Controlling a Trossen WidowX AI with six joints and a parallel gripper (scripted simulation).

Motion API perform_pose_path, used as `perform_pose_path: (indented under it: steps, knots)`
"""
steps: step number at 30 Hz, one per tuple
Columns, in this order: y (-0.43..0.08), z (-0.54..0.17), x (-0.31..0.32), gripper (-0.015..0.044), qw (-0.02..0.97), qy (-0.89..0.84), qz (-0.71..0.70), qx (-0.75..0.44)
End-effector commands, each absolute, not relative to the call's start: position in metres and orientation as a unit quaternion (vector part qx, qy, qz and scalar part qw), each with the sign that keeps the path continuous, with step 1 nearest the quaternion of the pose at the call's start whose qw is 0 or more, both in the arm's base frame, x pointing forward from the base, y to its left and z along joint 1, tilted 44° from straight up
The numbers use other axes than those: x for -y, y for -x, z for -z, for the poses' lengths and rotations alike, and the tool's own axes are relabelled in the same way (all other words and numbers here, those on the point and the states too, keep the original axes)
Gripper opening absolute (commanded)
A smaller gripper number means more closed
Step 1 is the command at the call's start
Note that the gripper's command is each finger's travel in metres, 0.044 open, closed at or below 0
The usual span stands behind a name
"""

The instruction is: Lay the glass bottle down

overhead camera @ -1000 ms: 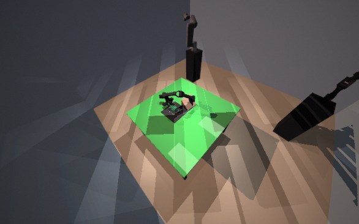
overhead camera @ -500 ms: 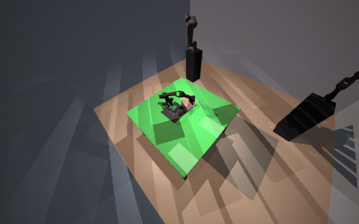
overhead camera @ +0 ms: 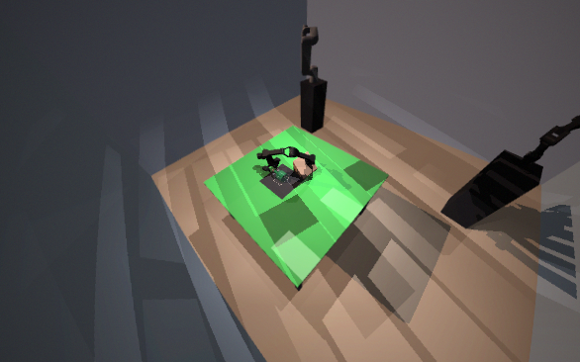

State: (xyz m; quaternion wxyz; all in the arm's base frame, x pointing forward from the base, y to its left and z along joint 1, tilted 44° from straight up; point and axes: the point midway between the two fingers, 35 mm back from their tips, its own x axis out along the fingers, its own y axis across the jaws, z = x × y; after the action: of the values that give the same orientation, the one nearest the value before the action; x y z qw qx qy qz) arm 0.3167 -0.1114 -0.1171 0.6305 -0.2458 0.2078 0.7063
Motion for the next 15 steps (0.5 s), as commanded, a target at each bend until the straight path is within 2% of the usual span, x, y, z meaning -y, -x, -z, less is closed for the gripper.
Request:
perform_pose_path:
  steps: [1,8,15]
  knots:
    - [-0.317,0.112,0.115,0.0440,0.630,0.253,-0.703,-0.211]
    - [-0.316,0.071,0.148,0.0440,0.620,0.316,-0.675,-0.244]
    - [-0.316,0.065,0.153,0.0440,0.620,0.318,-0.674,-0.245]
